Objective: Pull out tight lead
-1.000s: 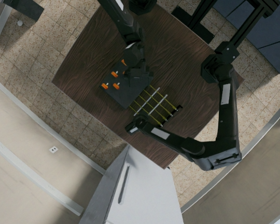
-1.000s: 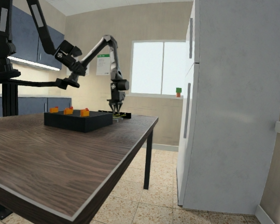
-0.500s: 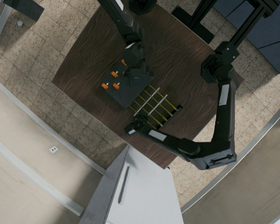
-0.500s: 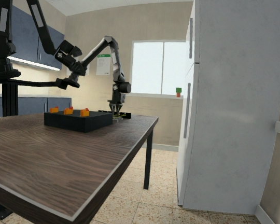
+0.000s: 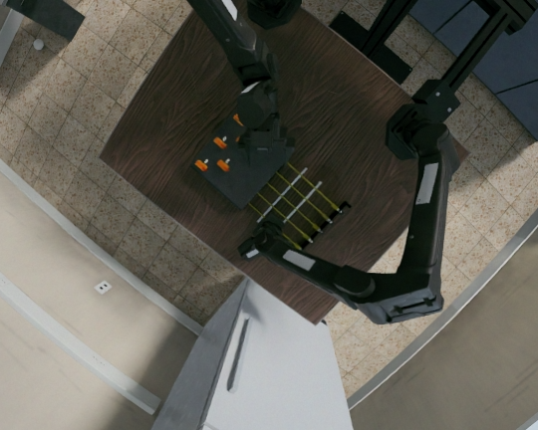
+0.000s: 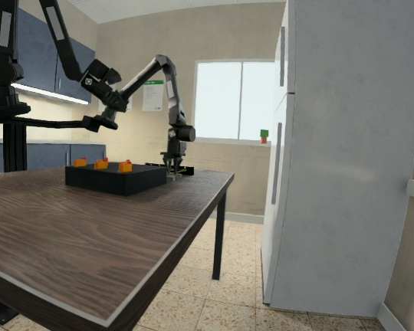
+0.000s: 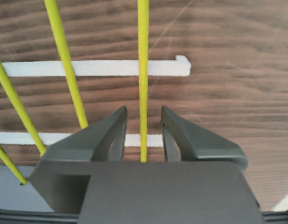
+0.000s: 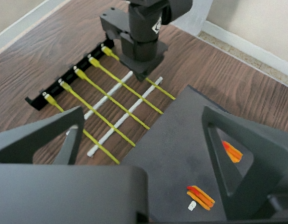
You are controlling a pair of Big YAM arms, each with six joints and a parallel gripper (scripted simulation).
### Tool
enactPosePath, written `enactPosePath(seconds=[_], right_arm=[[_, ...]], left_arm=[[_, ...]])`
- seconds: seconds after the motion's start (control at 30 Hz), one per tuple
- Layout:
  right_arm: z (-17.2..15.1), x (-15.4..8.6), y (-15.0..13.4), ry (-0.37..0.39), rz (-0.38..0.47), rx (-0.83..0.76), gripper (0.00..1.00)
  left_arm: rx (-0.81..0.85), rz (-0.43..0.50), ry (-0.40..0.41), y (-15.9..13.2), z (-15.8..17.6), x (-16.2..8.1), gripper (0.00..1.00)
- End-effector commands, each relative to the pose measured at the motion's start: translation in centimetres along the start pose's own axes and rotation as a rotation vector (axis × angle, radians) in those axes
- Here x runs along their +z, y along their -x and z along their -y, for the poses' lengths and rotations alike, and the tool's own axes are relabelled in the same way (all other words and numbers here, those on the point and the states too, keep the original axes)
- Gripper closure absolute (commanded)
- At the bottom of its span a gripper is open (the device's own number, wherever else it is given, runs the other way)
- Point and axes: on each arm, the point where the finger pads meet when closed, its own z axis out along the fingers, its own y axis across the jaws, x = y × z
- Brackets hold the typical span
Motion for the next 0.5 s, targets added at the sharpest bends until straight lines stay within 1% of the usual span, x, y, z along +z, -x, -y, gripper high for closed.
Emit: enactPosePath(seconds=[0.0,0.1,0.13,0.17,0.2,0.23,0.3,0.33,0.4,0.43,0.47], right_arm=[[0.1,0.1,1.2,-0.004,0.029,0.006,0.00],[0.1,0.1,1.2,-0.004,0.029,0.006,0.00],[0.1,0.1,1.2,-0.004,0.029,0.006,0.00],[0.1,0.1,1.2,-0.004,0.029,0.006,0.00],[0.1,0.1,1.2,-0.004,0.029,0.006,0.00],[0.1,0.1,1.2,-0.004,0.029,0.006,0.00],[0.1,0.1,1.2,-0.004,0.029,0.006,0.00],[0.1,0.1,1.2,-0.004,0.029,0.006,0.00],[0.1,0.1,1.2,-0.004,0.029,0.006,0.00],[0.1,0.1,1.2,-0.004,0.029,0.006,0.00],[0.1,0.1,1.2,-0.004,0.029,0.006,0.00]], left_arm=[[-0.011,-0.004,-0.018,0.3,1.5,1.1,0.68],[-0.005,-0.004,-0.020,0.1,1.5,1.1,0.68],[-0.004,-0.004,-0.020,0.0,1.5,1.1,0.79],[-0.004,-0.004,-0.020,0.0,1.5,1.1,0.81],[-0.008,-0.005,-0.029,0.2,1.4,0.3,0.81],[-0.008,-0.005,-0.029,0.2,1.4,0.3,0.85],[-0.008,-0.005,-0.029,0.2,1.3,0.3,0.85],[-0.008,-0.005,-0.029,0.2,1.3,0.3,0.89],[-0.009,-0.006,-0.032,0.2,1.3,0.1,0.89],[-0.009,-0.006,-0.032,0.2,1.3,0.1,0.94],[-0.009,-0.006,-0.032,0.2,1.3,0.1,0.94]])
